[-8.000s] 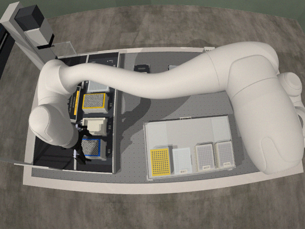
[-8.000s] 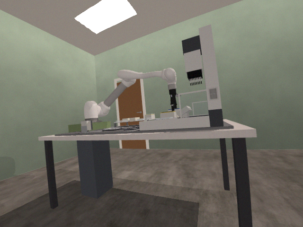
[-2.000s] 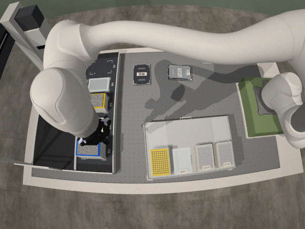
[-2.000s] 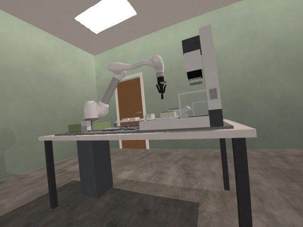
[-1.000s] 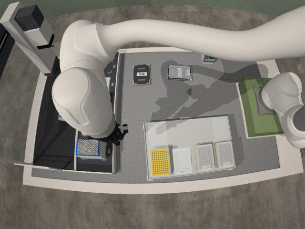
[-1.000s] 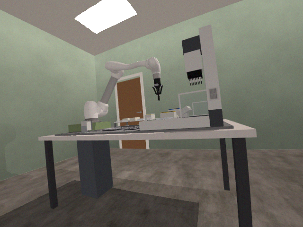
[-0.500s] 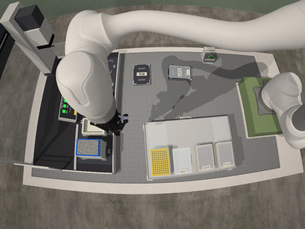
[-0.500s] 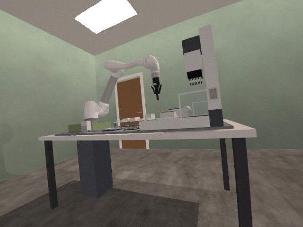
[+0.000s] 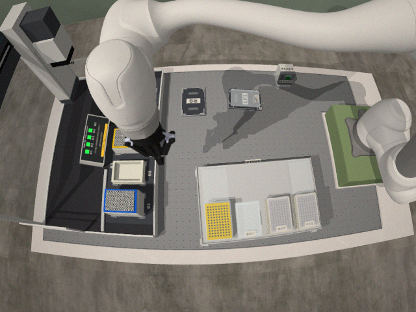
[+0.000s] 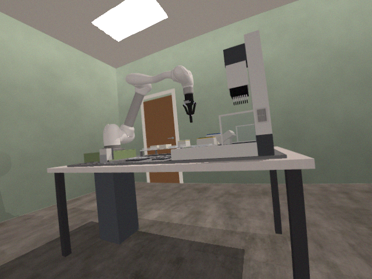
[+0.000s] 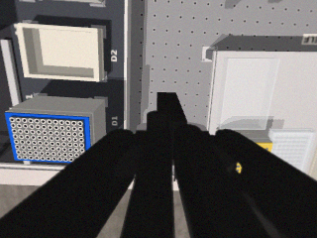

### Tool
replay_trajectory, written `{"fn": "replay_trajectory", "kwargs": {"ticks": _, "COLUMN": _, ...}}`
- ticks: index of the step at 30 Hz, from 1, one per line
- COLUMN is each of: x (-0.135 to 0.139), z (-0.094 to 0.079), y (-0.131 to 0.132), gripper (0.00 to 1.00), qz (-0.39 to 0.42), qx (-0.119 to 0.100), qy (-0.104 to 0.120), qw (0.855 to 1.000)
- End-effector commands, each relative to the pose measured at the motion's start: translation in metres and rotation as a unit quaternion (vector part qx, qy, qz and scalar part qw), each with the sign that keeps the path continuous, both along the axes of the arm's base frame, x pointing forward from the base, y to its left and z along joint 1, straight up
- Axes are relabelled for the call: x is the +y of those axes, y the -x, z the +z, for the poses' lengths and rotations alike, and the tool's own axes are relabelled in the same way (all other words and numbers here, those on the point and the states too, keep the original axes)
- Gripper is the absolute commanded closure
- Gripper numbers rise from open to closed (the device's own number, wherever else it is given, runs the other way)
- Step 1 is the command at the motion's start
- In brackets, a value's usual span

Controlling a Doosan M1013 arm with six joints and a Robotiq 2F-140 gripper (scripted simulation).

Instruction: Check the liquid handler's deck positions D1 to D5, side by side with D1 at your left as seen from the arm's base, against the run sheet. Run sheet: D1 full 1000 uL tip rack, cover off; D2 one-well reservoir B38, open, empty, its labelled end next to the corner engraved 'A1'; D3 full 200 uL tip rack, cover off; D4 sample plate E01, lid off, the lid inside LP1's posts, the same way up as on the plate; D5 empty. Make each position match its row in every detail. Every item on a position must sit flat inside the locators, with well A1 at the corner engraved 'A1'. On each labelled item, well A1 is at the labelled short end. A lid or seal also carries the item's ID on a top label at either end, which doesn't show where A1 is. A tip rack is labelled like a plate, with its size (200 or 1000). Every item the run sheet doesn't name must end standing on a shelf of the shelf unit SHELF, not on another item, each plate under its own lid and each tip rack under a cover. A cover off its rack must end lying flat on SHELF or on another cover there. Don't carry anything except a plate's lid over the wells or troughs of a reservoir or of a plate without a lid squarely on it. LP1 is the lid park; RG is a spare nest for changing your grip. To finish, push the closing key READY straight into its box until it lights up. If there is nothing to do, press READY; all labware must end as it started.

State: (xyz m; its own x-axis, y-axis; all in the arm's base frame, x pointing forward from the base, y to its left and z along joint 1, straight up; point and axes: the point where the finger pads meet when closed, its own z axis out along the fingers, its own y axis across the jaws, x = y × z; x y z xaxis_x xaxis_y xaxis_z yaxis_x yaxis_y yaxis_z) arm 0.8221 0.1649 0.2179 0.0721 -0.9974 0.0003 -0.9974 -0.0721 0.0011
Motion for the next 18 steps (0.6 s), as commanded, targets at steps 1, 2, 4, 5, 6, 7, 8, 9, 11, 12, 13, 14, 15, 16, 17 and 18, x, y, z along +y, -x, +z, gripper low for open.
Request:
{"fn": "replay_trajectory", "kwargs": {"ticks": 1, "x": -0.011, "z": 0.001, "y": -0.001, "gripper": 0.9, "qz": 0.0, "qx": -0.001, "qy": 0.0, "qw": 1.0}}
{"fn": "replay_trajectory", "kwargs": {"ticks": 2, "x": -0.016, "z": 0.001, "y": -0.001, "gripper": 0.9, "qz": 0.0, "qx": -0.001, "qy": 0.0, "qw": 1.0}}
{"fn": "replay_trajectory", "kwargs": {"ticks": 4, "x": -0.026, "z": 0.001, "y": -0.001, "gripper": 0.9, "qz": 0.0, "qx": -0.001, "qy": 0.0, "qw": 1.0}}
{"fn": "replay_trajectory", "kwargs": {"ticks": 5, "x": -0.031, "z": 0.001, "y": -0.001, "gripper": 0.9, "qz": 0.0, "qx": -0.001, "qy": 0.0, "qw": 1.0}}
{"fn": "replay_trajectory", "kwargs": {"ticks": 6, "x": -0.036, "z": 0.001, "y": -0.002, "gripper": 0.9, "qz": 0.0, "qx": -0.001, "qy": 0.0, "qw": 1.0}}
{"fn": "replay_trajectory", "kwargs": {"ticks": 7, "x": -0.041, "z": 0.001, "y": -0.002, "gripper": 0.9, "qz": 0.0, "qx": -0.001, "qy": 0.0, "qw": 1.0}}
{"fn": "replay_trajectory", "kwargs": {"ticks": 8, "x": -0.046, "z": 0.001, "y": -0.002, "gripper": 0.9, "qz": 0.0, "qx": -0.001, "qy": 0.0, "qw": 1.0}}
{"fn": "replay_trajectory", "kwargs": {"ticks": 9, "x": -0.051, "z": 0.001, "y": -0.002, "gripper": 0.9, "qz": 0.0, "qx": -0.001, "qy": 0.0, "qw": 1.0}}
{"fn": "replay_trajectory", "kwargs": {"ticks": 11, "x": -0.061, "z": 0.001, "y": -0.002, "gripper": 0.9, "qz": 0.0, "qx": -0.001, "qy": 0.0, "qw": 1.0}}
{"fn": "replay_trajectory", "kwargs": {"ticks": 12, "x": -0.066, "z": 0.001, "y": -0.003, "gripper": 0.9, "qz": 0.0, "qx": -0.001, "qy": 0.0, "qw": 1.0}}
{"fn": "replay_trajectory", "kwargs": {"ticks": 13, "x": -0.071, "z": 0.001, "y": -0.003, "gripper": 0.9, "qz": 0.0, "qx": -0.001, "qy": 0.0, "qw": 1.0}}
{"fn": "replay_trajectory", "kwargs": {"ticks": 14, "x": -0.071, "z": 0.001, "y": -0.003, "gripper": 0.9, "qz": 0.0, "qx": -0.001, "qy": 0.0, "qw": 1.0}}
{"fn": "replay_trajectory", "kwargs": {"ticks": 15, "x": -0.071, "z": 0.001, "y": -0.003, "gripper": 0.9, "qz": 0.0, "qx": -0.001, "qy": 0.0, "qw": 1.0}}
{"fn": "replay_trajectory", "kwargs": {"ticks": 16, "x": -0.076, "z": 0.001, "y": -0.003, "gripper": 0.9, "qz": 0.0, "qx": -0.001, "qy": 0.0, "qw": 1.0}}
{"fn": "replay_trajectory", "kwargs": {"ticks": 17, "x": -0.081, "z": 0.001, "y": -0.003, "gripper": 0.9, "qz": 0.0, "qx": -0.001, "qy": 0.0, "qw": 1.0}}
{"fn": "replay_trajectory", "kwargs": {"ticks": 18, "x": -0.086, "z": 0.001, "y": -0.003, "gripper": 0.9, "qz": 0.0, "qx": -0.001, "qy": 0.0, "qw": 1.0}}
